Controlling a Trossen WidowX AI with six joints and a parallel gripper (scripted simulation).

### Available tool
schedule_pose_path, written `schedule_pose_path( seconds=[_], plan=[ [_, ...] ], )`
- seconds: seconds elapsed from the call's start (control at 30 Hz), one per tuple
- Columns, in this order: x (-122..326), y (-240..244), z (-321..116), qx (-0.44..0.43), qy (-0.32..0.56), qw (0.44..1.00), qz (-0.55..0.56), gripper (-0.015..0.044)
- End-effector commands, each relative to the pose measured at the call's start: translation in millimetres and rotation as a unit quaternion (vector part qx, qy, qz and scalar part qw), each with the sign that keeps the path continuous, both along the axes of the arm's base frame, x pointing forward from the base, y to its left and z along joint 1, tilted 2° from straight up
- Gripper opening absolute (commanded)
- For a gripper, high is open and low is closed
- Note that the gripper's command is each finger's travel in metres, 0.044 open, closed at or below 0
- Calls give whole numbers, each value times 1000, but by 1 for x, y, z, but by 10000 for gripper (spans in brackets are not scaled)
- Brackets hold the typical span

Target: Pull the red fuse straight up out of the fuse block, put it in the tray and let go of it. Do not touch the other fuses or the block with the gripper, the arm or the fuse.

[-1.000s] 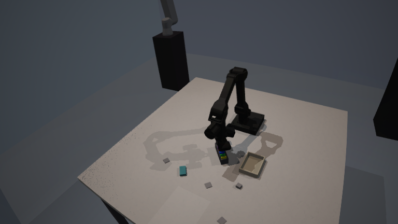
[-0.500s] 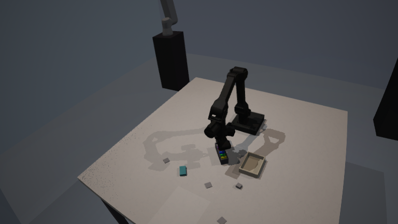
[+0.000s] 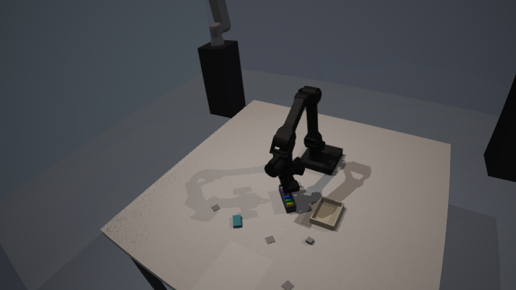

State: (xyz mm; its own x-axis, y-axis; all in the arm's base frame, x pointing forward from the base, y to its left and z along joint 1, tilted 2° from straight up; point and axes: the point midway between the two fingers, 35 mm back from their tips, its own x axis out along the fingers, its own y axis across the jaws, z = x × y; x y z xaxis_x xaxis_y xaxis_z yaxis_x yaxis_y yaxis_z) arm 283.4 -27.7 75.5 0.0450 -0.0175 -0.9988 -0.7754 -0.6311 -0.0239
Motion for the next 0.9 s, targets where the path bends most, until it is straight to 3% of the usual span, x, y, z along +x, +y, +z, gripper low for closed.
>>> schedule_pose_path(
  seconds=[0.0,0.87],
  plan=[
    [0,0,4,-1,-3,1000,1,0],
    [-1,0,30,-2,-3,1000,1,0]
  ],
)
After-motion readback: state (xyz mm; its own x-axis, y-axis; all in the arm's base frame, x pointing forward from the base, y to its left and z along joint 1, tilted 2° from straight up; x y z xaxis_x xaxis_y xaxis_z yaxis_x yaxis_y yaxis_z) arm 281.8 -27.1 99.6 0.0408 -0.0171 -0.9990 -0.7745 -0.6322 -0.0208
